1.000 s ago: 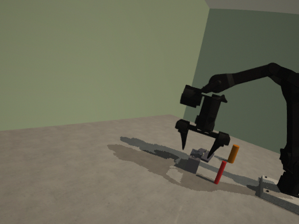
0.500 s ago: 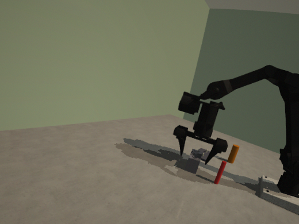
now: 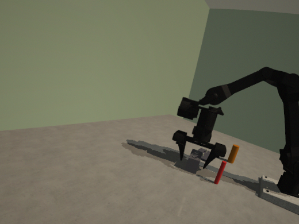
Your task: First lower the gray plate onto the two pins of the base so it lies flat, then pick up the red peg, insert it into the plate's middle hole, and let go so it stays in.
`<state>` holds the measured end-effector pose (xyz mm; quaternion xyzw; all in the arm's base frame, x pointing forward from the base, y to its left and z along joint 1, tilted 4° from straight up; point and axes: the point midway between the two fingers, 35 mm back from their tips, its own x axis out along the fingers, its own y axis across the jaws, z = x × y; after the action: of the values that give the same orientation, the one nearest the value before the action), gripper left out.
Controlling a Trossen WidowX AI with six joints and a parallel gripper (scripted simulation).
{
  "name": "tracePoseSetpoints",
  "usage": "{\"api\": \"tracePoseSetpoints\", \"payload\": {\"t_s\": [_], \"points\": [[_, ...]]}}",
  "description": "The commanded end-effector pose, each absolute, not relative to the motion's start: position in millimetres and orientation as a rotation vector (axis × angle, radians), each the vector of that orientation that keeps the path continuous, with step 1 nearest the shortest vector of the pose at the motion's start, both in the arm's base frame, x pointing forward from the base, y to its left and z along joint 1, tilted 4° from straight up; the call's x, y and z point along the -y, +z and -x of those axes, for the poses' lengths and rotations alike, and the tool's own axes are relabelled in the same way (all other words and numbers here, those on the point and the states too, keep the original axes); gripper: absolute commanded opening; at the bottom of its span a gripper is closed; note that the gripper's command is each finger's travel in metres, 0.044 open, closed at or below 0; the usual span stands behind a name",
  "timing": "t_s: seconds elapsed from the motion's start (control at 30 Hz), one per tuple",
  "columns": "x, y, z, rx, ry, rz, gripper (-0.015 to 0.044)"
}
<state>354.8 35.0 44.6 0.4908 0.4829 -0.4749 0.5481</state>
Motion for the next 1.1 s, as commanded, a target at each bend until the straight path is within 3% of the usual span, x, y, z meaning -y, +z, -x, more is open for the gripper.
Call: {"api": "tracePoseSetpoints", "payload": {"t_s": [0.0,0.23,0.73,1.07], "points": [[-34,41,-353,-1.148,-1.131,-1.152,0.0282],[-34,41,-353,-1.148,-1.131,-1.152,0.0099],[-34,41,-353,-1.148,-1.131,-1.152,0.0],[-34,58,-356,-1.147,-1.13,-1.152,0.0]]}}
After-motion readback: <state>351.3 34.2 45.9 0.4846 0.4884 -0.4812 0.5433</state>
